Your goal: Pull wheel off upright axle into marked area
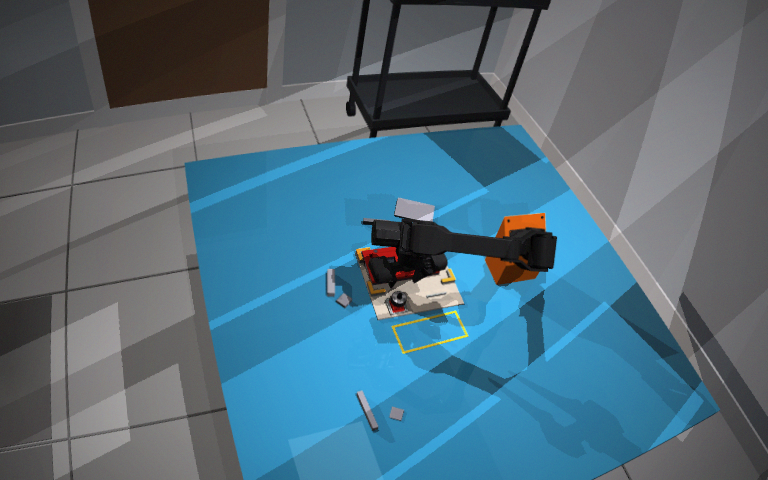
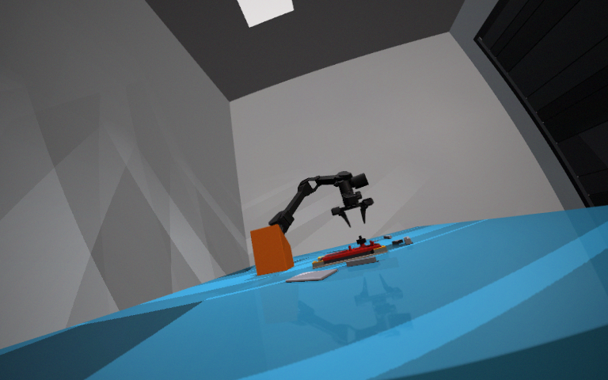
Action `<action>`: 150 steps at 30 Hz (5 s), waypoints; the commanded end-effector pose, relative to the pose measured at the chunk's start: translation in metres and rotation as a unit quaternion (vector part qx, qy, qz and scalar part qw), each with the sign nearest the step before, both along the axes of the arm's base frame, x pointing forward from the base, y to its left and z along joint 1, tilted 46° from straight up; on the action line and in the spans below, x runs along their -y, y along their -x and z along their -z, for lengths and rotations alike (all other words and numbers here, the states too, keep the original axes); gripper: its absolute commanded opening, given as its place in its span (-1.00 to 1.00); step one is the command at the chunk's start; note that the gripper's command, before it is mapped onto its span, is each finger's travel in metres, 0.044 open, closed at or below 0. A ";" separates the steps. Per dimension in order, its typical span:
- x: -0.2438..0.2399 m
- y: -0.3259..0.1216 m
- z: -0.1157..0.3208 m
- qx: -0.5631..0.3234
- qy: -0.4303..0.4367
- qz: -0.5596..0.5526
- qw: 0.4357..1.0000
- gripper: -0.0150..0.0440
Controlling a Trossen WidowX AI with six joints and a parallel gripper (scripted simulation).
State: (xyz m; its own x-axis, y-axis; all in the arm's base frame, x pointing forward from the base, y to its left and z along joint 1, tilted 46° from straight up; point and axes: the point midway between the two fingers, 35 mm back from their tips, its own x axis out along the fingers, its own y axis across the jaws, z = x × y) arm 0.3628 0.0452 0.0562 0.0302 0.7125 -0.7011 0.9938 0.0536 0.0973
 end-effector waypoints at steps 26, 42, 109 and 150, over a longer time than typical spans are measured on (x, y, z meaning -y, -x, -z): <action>-0.049 0.003 0.045 -0.008 -0.002 -0.007 1.000 -0.28; -0.045 0.003 0.042 -0.008 -0.002 -0.007 1.000 -0.49; -0.029 0.002 0.027 -0.007 -0.002 -0.004 1.000 -0.49; -0.008 0.009 -0.006 -0.008 -0.003 0.000 1.000 -0.49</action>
